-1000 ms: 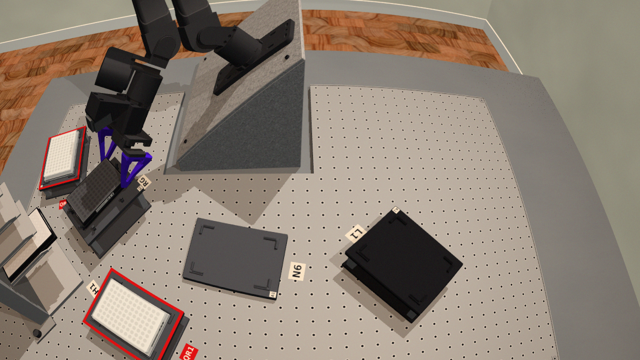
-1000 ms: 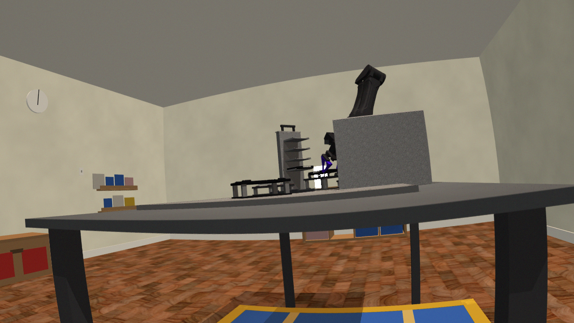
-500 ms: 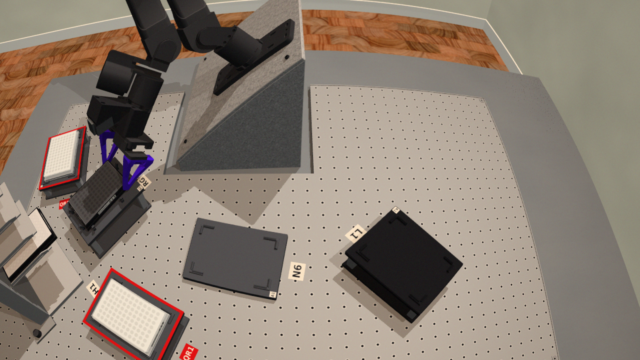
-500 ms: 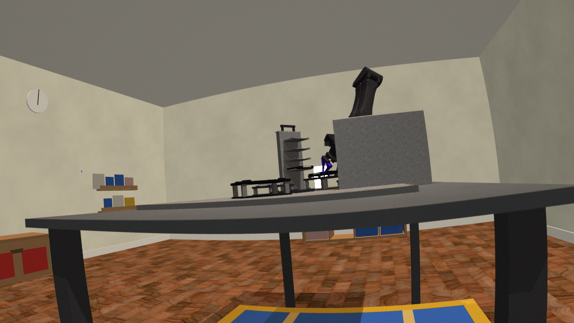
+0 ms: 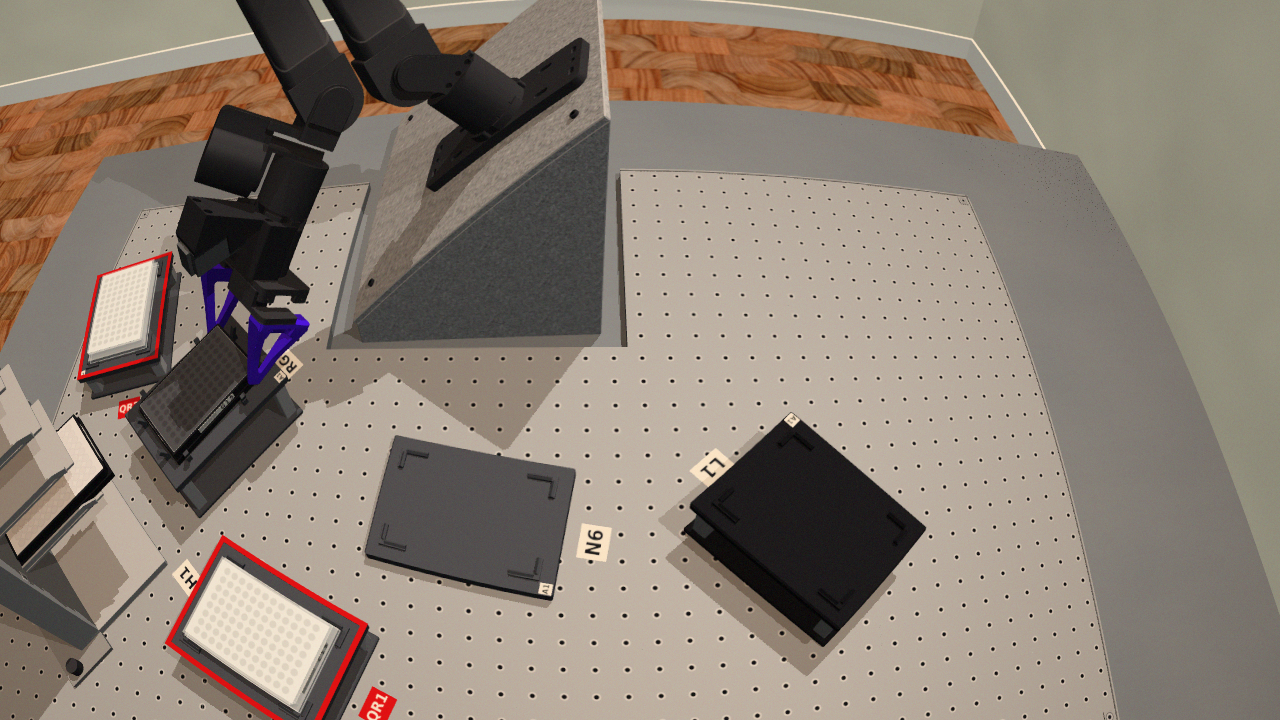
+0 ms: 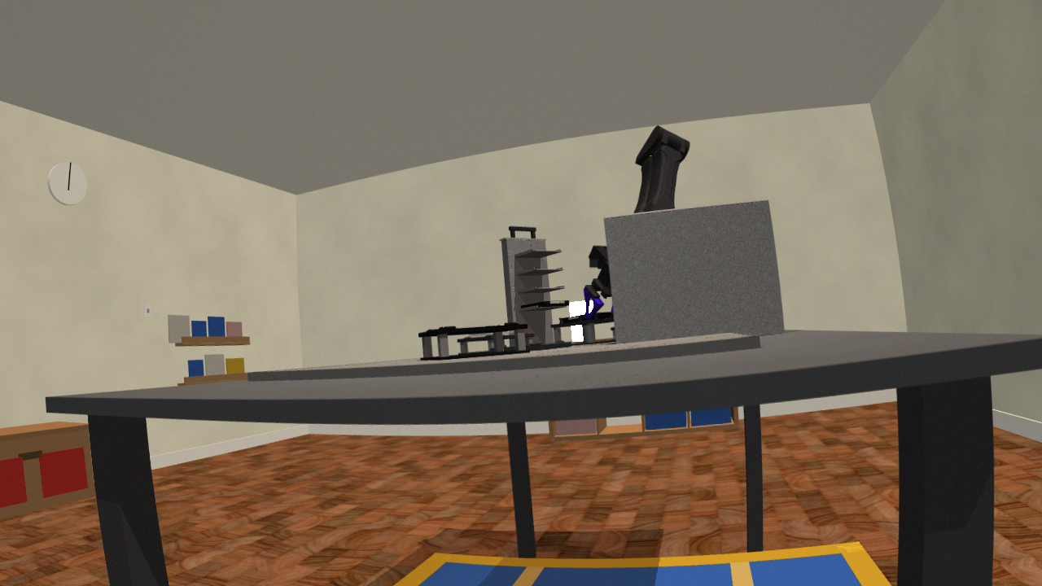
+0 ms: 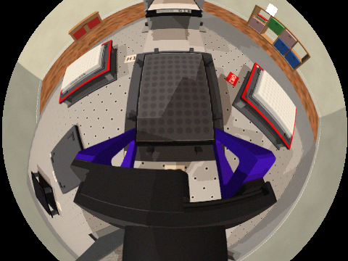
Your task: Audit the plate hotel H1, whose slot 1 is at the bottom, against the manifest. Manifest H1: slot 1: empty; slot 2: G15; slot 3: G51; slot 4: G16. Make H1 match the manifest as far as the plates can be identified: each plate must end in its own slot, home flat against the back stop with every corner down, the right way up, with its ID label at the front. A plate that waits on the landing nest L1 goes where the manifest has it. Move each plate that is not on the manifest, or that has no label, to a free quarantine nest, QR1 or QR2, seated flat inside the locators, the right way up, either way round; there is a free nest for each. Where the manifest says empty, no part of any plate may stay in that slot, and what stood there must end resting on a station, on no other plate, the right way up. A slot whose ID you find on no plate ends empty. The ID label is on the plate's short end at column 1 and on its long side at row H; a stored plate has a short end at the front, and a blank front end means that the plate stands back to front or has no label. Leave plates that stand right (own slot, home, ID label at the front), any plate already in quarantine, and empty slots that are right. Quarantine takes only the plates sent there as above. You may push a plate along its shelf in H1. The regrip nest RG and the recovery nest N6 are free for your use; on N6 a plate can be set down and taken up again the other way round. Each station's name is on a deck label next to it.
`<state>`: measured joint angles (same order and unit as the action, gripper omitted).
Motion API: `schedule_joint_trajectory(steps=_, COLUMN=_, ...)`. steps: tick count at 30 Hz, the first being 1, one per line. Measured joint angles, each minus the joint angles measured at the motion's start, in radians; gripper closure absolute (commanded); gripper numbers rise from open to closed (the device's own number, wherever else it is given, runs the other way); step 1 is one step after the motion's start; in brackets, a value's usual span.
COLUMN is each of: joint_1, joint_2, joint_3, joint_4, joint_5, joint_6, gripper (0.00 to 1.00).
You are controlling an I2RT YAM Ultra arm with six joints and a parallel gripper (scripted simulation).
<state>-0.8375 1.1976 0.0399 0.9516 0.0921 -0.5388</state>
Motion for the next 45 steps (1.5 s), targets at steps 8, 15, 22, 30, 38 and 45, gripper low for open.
schedule_joint_trajectory(steps=8, joint_1=-0.008, joint_2=0.034, joint_3=-0.002, joint_4=0.042, joint_5=-0.013, joint_6=-0.001, gripper=0.14)
schedule_joint_trajectory(steps=15, joint_1=-0.016, joint_2=0.071, joint_3=-0.002, joint_4=0.096, joint_5=-0.031, joint_6=-0.002, gripper=0.07)
schedule_joint_trajectory(steps=22, joint_1=-0.016, joint_2=0.077, joint_3=-0.002, joint_4=0.104, joint_5=-0.031, joint_6=-0.002, gripper=0.07)
schedule_joint_trajectory(steps=30, joint_1=-0.016, joint_2=0.079, joint_3=-0.002, joint_4=0.108, joint_5=-0.031, joint_6=-0.002, gripper=0.00)
schedule_joint_trajectory(steps=38, joint_1=-0.016, joint_2=0.079, joint_3=-0.002, joint_4=0.108, joint_5=-0.031, joint_6=-0.002, gripper=0.00)
schedule_joint_trajectory(steps=45, joint_1=-0.002, joint_2=0.008, joint_3=-0.003, joint_4=0.056, joint_5=-0.017, joint_6=-0.002, gripper=0.00)
